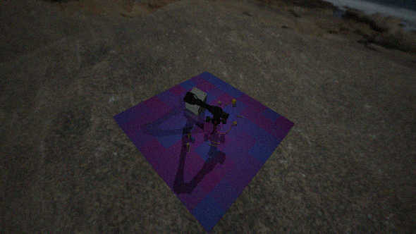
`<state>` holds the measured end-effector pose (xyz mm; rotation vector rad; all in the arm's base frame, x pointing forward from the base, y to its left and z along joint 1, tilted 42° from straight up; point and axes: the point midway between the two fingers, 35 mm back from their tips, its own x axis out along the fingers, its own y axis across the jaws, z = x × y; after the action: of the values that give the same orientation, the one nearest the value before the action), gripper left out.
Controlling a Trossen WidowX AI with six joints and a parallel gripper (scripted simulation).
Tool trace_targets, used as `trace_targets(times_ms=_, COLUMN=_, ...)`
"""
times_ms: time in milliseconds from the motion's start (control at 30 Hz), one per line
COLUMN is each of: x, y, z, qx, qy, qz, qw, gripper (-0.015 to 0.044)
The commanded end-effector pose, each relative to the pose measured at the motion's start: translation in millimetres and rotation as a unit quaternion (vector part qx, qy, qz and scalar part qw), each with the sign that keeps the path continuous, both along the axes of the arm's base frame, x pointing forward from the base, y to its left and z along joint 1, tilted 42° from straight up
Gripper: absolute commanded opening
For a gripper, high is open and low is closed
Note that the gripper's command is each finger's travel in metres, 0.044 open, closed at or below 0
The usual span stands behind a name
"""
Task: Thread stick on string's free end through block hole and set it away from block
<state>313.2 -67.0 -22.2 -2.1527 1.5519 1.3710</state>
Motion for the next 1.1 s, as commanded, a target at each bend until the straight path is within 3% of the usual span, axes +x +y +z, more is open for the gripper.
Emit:
trace_targets(times_ms=0, x=0.3, y=-0.1, z=0.2, qx=0.000, qy=0.000, qz=0.000, qw=1.000, gripper=0.0053)
trace_targets(times_ms=100, x=0.3, y=-0.1, z=0.2, qx=0.000, qy=0.000, qz=0.000, qw=1.000, gripper=0.0121)
trace_targets(times_ms=233, x=1.2, y=7.0, z=7.1, qx=0.001, qy=0.000, qz=0.000, qw=1.000, gripper=0.0121)
trace_targets(times_ms=400, x=-1.8, y=52.2, z=57.3, qx=0.002, qy=0.000, qz=0.000, qw=1.000, gripper=0.0121)
trace_targets(times_ms=633, x=0.0, y=52.8, z=54.2, qx=0.002, qy=-0.006, qz=0.001, qw=1.000, gripper=0.0121)
trace_targets(times_ms=833, x=-4.8, y=58.4, z=49.6, qx=0.015, qy=-0.168, qz=-0.181, qw=0.969, gripper=0.0121)
trace_targets(times_ms=1067, x=-11.4, y=65.5, z=43.7, qx=0.029, qy=-0.365, qz=-0.402, qw=0.839, gripper=0.0121)
